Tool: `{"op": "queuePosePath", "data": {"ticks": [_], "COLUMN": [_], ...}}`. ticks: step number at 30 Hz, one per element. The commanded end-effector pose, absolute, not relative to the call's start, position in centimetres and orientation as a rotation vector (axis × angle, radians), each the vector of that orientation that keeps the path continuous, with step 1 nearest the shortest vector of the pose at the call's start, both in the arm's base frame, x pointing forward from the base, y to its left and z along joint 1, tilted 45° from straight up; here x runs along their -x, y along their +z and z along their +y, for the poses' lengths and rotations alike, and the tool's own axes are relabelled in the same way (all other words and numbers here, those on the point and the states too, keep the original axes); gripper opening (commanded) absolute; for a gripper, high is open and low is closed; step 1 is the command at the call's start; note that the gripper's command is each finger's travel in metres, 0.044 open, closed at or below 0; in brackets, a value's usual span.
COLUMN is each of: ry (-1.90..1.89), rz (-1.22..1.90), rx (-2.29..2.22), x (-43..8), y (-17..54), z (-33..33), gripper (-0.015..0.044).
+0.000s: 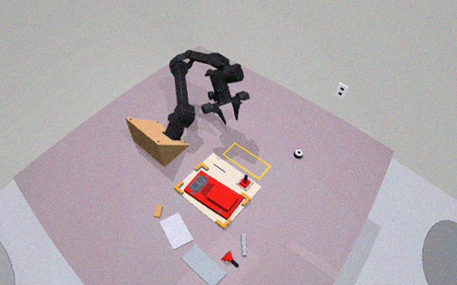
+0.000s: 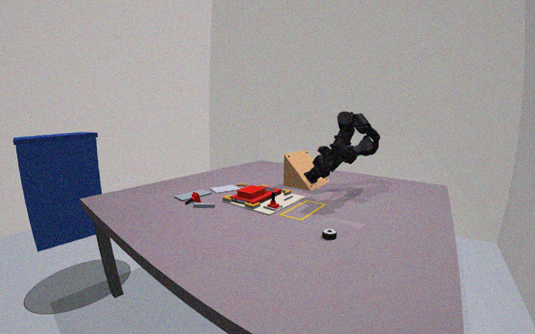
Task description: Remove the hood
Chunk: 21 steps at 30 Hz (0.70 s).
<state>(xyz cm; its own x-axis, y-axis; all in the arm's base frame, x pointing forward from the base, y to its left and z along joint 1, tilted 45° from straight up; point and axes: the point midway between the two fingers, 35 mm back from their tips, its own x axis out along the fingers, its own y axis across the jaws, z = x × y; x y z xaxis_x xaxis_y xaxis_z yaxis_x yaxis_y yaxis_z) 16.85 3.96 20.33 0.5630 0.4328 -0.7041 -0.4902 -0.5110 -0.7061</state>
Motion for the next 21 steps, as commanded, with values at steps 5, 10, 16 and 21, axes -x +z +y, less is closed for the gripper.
{"op": "queuePosePath", "data": {"ticks": [5, 10, 16, 21], "ry": [1.144, 1.149, 1.139, 1.116], "rz": [0.147, 0.288, 0.445, 0.577], "rx": [1.636, 1.433, 1.192, 0.989], "x": [-18.1, -20.1, -22.6, -24.7], "y": [20.6, 20.7, 20.4, 19.7], "z": [3.2, 2.0, 0.4, -1.2], "gripper": [0.0351, 0.0440, 0.0440, 0.0440]}}
